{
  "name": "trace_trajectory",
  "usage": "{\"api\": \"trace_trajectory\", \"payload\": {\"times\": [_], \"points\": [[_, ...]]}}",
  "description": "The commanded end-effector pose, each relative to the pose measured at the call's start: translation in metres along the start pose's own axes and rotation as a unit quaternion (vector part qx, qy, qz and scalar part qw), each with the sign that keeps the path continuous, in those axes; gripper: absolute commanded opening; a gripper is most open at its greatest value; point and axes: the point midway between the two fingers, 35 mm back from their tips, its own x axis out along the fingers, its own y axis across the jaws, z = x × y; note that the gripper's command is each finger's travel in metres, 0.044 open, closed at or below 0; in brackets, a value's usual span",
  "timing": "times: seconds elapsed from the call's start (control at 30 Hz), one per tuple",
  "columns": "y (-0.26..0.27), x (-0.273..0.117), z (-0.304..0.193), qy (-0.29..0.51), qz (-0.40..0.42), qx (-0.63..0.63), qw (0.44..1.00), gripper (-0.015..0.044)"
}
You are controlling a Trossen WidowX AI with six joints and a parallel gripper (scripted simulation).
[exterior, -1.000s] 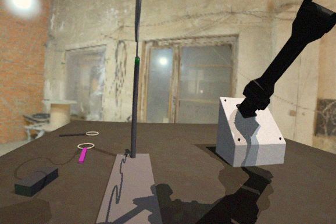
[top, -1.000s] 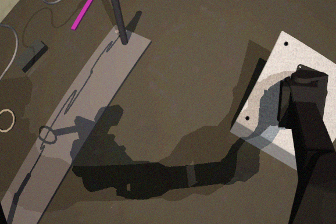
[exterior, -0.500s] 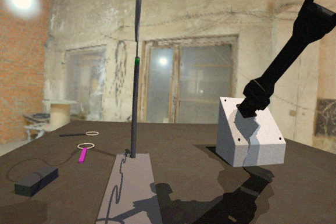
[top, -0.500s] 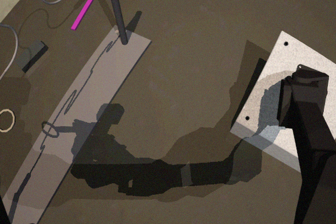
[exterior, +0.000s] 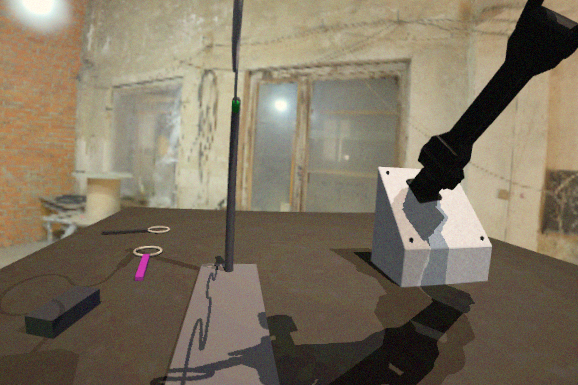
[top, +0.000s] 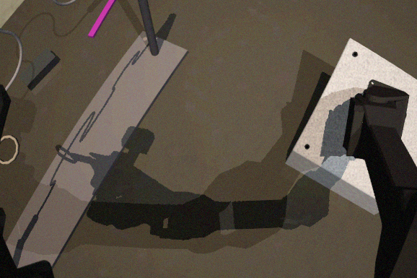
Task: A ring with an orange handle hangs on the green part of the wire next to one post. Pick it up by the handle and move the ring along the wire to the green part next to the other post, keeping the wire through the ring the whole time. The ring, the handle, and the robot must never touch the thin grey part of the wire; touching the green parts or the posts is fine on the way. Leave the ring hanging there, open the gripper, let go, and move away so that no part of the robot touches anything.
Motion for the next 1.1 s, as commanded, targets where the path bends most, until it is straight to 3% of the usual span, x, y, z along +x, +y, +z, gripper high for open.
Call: {"api": "trace_trajectory", "payload": {"times": [0.0, 1.07], "points": [[0.001, -0.002, 0.001, -0.004, 0.016, 0.027, 0.999, -0.015], [0.015, -0.002, 0.004, -0.018, 0.123, 0.198, 0.972, -0.015]]}}
